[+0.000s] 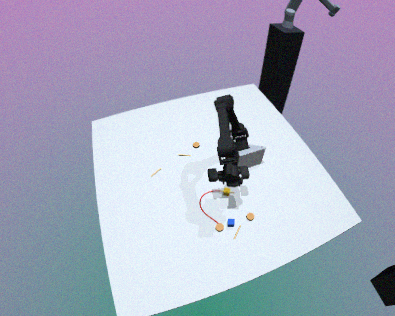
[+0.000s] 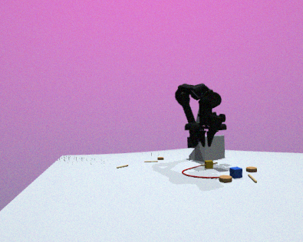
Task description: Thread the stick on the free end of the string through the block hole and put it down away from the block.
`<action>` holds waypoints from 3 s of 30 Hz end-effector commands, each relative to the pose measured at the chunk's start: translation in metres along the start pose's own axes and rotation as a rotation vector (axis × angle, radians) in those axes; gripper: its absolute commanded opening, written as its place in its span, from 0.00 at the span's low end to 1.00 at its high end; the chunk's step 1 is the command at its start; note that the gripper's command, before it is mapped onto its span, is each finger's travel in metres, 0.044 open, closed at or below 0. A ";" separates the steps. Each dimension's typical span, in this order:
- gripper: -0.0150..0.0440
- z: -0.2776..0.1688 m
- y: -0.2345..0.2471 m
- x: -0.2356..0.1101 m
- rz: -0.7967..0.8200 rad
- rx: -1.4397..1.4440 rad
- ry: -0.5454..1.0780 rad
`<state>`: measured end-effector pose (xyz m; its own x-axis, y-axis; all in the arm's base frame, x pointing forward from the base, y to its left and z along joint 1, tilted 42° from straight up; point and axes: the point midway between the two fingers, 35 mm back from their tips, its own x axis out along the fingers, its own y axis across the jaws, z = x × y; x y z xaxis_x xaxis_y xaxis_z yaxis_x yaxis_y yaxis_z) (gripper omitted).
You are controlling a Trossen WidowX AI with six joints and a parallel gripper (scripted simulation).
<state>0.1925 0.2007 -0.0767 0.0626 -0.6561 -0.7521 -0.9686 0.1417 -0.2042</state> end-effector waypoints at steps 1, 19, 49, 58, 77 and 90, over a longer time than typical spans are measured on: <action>0.46 0.006 0.016 0.001 0.019 0.811 0.008; 0.46 0.010 0.034 0.001 0.019 1.838 0.034; 0.46 0.012 0.035 0.014 0.018 1.938 0.036; 0.46 0.013 0.035 0.029 0.018 1.938 0.036; 0.46 0.012 0.036 0.061 0.017 1.939 0.036; 0.46 0.010 0.037 0.081 0.016 1.939 0.036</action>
<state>0.1647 0.1655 -0.1474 0.0295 -0.6497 -0.7597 0.5804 0.6299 -0.5162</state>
